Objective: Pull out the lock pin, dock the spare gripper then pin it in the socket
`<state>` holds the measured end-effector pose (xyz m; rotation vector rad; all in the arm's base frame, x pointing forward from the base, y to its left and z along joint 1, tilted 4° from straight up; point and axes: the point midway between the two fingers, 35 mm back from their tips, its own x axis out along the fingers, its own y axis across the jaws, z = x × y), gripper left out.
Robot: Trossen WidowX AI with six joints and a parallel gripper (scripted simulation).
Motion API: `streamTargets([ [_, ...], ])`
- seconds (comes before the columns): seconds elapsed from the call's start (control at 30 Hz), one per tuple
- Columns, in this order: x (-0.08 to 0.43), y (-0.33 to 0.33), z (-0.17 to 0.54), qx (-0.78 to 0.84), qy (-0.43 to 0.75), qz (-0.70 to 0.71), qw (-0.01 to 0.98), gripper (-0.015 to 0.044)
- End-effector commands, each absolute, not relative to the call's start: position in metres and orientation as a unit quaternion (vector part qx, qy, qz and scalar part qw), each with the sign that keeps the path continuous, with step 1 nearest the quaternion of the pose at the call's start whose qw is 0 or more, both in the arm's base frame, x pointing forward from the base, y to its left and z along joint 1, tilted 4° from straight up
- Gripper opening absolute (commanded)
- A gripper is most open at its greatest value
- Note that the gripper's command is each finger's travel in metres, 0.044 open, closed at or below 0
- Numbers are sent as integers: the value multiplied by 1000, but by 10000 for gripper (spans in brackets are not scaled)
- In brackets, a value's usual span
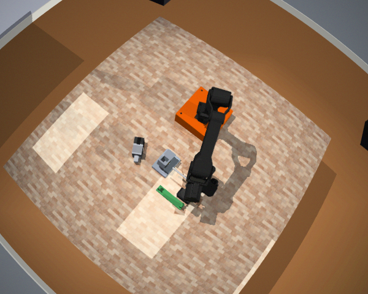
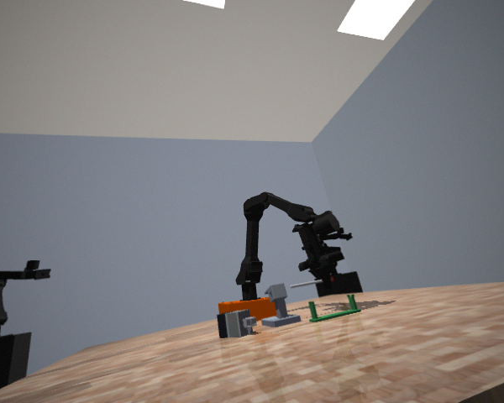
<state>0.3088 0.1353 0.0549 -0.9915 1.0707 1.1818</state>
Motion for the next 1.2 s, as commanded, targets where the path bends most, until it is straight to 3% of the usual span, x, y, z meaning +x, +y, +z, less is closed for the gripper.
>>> streamTargets([
  [0.0,309,135,64,-427,459,507,592,0],
  [0.57,307,134,73,-425,463,508,590,0],
  [1.17,359,150,86,-424,462,506,592,0],
])
